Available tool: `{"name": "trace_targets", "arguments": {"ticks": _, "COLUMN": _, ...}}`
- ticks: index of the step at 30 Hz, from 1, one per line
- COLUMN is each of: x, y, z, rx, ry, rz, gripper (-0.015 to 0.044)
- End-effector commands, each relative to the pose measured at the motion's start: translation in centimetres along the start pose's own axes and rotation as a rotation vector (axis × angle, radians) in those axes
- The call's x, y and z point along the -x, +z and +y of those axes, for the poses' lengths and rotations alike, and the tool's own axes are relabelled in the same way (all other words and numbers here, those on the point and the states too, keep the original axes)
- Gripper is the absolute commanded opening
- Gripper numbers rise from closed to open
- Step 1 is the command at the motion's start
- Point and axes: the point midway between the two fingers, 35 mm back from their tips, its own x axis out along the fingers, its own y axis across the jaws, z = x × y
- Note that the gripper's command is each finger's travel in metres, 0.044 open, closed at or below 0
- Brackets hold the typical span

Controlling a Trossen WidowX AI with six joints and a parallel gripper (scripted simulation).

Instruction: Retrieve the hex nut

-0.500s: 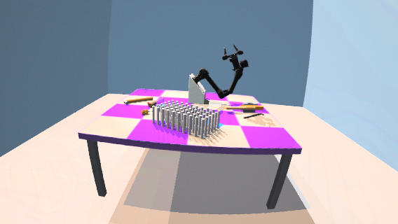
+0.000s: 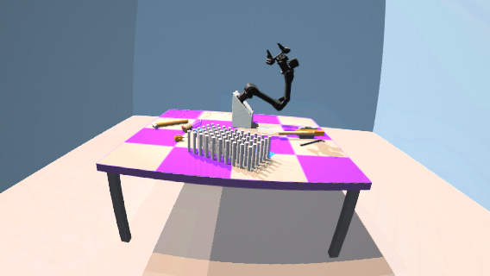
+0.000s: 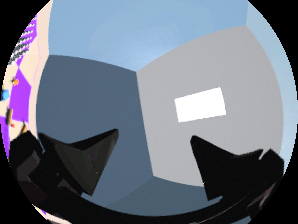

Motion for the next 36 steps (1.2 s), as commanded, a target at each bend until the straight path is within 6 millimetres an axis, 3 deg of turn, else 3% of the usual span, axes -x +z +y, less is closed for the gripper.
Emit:
{"name": "trace_targets", "arguments": {"ticks": 1, "x": -5.1, "y": 2.4, "z": 3.3, "rx": -0.199, "ry": 0.137, "rz": -0.113, "gripper": 0.044}}
{"name": "trace_targets", "arguments": {"ticks": 5, "x": -8.5, "y": 5.8, "z": 7.1, "rx": -0.372, "ry": 0.273, "rz": -0.202, "gripper": 0.044}}
{"name": "trace_targets", "arguments": {"ticks": 9, "x": -10.5, "y": 9.5, "z": 11.2, "rx": -0.542, "ry": 0.405, "rz": -0.266, "gripper": 0.044}}
{"name": "trace_targets", "arguments": {"ticks": 13, "x": -11.2, "y": 13.5, "z": 15.9, "rx": -0.699, "ry": 0.553, "rz": -0.308, "gripper": 0.044}}
{"name": "trace_targets", "arguments": {"ticks": 17, "x": -10.5, "y": 17.2, "z": 20.7, "rx": -0.827, "ry": 0.706, "rz": -0.328, "gripper": 0.044}}
{"name": "trace_targets", "arguments": {"ticks": 22, "x": -8.0, "y": 21.3, "z": 26.7, "rx": -0.95, "ry": 0.904, "rz": -0.325, "gripper": 0.044}}
{"name": "trace_targets", "arguments": {"ticks": 27, "x": -4.0, "y": 24.4, "z": 32.5, "rx": -1.045, "ry": 1.103, "rz": -0.29, "gripper": 0.044}}
{"name": "trace_targets", "arguments": {"ticks": 36, "x": 6.1, "y": 26.6, "z": 41.8, "rx": -1.144, "ry": 1.452, "rz": -0.144, "gripper": 0.044}}
